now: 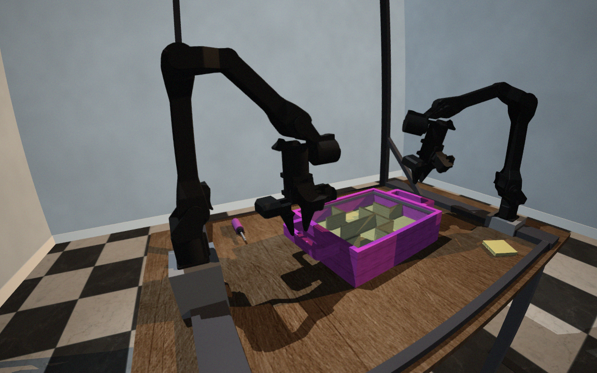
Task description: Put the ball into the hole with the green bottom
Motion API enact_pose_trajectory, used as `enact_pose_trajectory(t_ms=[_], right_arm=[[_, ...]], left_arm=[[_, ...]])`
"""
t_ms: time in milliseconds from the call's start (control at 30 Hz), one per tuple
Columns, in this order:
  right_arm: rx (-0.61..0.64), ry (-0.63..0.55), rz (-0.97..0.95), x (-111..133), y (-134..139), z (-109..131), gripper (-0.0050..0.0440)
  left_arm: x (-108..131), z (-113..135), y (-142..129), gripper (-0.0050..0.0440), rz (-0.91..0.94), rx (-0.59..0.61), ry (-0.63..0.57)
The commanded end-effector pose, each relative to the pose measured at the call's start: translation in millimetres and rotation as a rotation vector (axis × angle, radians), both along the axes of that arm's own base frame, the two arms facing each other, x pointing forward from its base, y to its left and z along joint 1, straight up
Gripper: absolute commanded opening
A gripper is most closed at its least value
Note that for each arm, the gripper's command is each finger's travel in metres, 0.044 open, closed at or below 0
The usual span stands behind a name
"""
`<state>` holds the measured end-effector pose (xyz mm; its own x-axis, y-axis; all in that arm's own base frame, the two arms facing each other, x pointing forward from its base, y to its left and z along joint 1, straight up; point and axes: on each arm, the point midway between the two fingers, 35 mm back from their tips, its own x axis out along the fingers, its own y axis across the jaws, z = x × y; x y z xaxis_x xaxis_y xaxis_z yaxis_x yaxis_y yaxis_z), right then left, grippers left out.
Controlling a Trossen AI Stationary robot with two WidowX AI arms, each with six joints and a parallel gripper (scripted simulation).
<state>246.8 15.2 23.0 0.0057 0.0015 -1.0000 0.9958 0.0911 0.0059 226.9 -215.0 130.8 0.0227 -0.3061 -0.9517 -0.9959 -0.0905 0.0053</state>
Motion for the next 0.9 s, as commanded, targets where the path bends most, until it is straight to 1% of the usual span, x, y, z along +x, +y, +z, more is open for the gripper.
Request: enact_pose_trajectory(t_ms=[0,267,400,500,633,700,833,867], right_arm=[[0.003,-0.043,0.0,8.2,0.4,19.8,0.0163],[0.003,-0.042,0.0,7.2,0.2,40.0,0.0163],[0.003,-0.04,0.0,6.6,0.1,42.4,0.0163],[0.003,-0.041,0.0,6.5,0.0,52.6,0.0163],[0.003,-0.037,0.0,5.5,-0.1,51.5,0.0163],[0.0,-0.052,0.028,3.6,-1.1,49.0,0.0163],[-0.003,-0.141,0.108,14.8,-1.4,54.4,0.0163],[-0.003,-0.141,0.108,14.8,-1.4,54.4,0.0163]], left_arm=[[3.6,11.1,-2.3,0.0163,-0.001,-0.024,-0.028],[3.6,11.1,-2.3,0.0163,-0.001,-0.024,-0.028],[3.6,11.1,-2.3,0.0163,-0.001,-0.024,-0.028],[3.6,11.1,-2.3,0.0163,-0.001,-0.024,-0.028],[3.6,11.1,-2.3,0.0163,-0.001,-0.024,-0.028],[5.0,8.7,4.1,0.0163,-0.025,-0.023,-0.06],[17.9,14.0,10.9,0.0163,-0.105,-0.043,-0.171],[17.9,14.0,10.9,0.0163,-0.105,-0.043,-0.171]])
